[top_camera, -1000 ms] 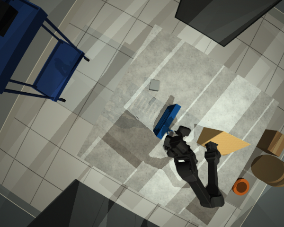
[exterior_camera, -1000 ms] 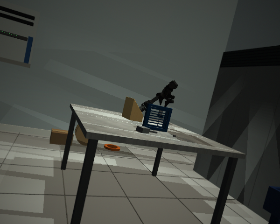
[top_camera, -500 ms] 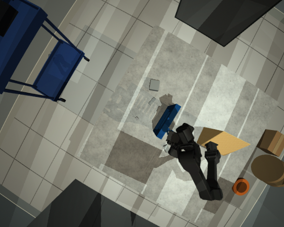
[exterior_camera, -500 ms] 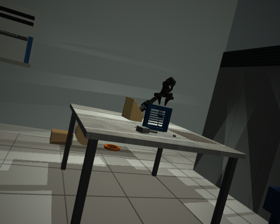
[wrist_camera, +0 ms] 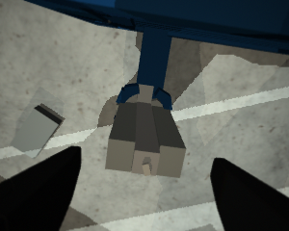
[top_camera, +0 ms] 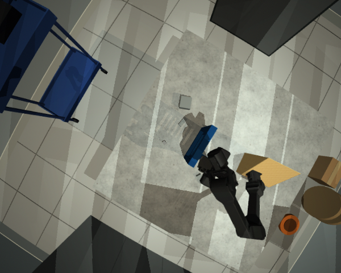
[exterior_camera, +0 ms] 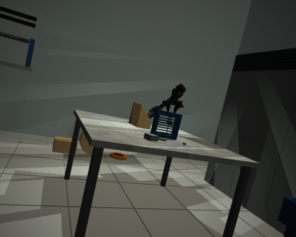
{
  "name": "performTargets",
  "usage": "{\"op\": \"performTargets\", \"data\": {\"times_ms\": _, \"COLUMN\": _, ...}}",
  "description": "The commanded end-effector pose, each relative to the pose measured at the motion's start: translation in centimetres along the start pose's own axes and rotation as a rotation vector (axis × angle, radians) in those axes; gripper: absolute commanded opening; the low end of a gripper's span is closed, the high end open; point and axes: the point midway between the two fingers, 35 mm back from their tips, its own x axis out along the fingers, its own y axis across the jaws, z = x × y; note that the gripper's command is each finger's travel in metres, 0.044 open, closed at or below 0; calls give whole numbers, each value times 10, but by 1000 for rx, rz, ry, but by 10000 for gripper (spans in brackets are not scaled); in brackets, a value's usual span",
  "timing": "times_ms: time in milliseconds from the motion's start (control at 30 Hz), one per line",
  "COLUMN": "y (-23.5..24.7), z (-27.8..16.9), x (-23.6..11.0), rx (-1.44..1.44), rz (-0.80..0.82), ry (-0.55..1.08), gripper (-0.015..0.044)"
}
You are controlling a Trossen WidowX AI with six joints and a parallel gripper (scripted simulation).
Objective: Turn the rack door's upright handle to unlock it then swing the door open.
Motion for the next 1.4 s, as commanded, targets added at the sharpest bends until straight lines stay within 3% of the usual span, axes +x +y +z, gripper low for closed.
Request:
{"op": "performTargets", "data": {"times_ms": 0, "y": 1, "z": 1, "x": 6, "rx": 7, "rz": 6, "ry": 6, "gripper": 286}}
{"op": "performTargets", "data": {"times_ms": 967, "y": 1, "z": -2, "x": 49, "rx": 49, "rz": -1, "ry": 71, "gripper": 286}}
{"op": "performTargets", "data": {"times_ms": 1200, "y": 1, "z": -2, "x": 49, "rx": 49, "rz": -1, "ry": 71, "gripper": 102}}
{"op": "performTargets", "data": {"times_ms": 1367, "y": 1, "z": -2, "x": 49, "rx": 49, "rz": -1, "ry": 71, "gripper": 69}}
